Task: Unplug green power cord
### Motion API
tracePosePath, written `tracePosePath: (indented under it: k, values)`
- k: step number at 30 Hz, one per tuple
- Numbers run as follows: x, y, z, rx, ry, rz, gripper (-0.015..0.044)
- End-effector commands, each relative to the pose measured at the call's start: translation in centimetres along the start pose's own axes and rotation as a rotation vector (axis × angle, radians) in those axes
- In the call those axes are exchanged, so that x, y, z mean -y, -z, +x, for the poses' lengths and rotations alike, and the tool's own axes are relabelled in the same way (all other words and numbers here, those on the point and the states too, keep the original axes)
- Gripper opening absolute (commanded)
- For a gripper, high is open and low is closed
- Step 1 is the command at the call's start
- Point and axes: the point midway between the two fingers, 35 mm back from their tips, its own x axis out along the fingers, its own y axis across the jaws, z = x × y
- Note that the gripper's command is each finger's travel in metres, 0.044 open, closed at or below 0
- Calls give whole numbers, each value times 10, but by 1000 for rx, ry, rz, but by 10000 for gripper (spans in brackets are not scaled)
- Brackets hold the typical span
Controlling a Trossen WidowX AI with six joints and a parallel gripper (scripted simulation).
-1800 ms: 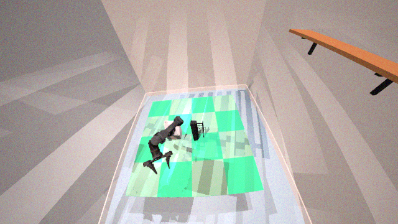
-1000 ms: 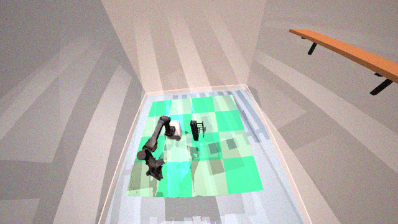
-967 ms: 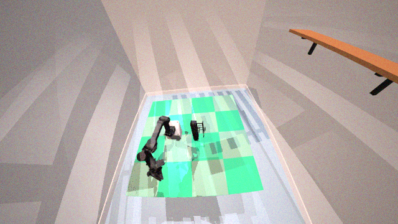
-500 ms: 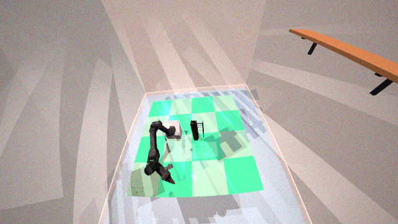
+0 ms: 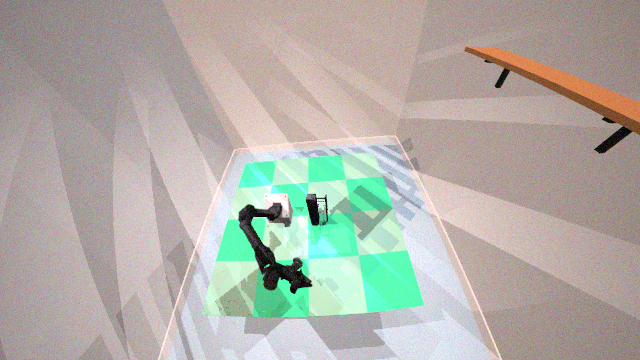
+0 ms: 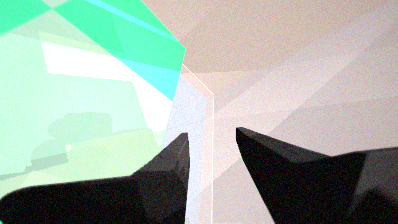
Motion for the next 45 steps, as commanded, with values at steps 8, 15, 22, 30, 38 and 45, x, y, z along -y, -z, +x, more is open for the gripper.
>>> tracePosePath:
  k: [8, 15, 22, 30, 38, 45]
  values:
    - [-41, -78, 56, 173, -173, 190, 160]
    - [-67, -150, 78, 280, -316, 303, 160]
    - [-94, -229, 83, 362, -473, 373, 160]
    - [-126, -320, 66, 421, -656, 396, 160]
    - [-160, -407, 27, 447, -802, 350, 160]
    - [-204, -468, -10, 435, -898, 246, 160]
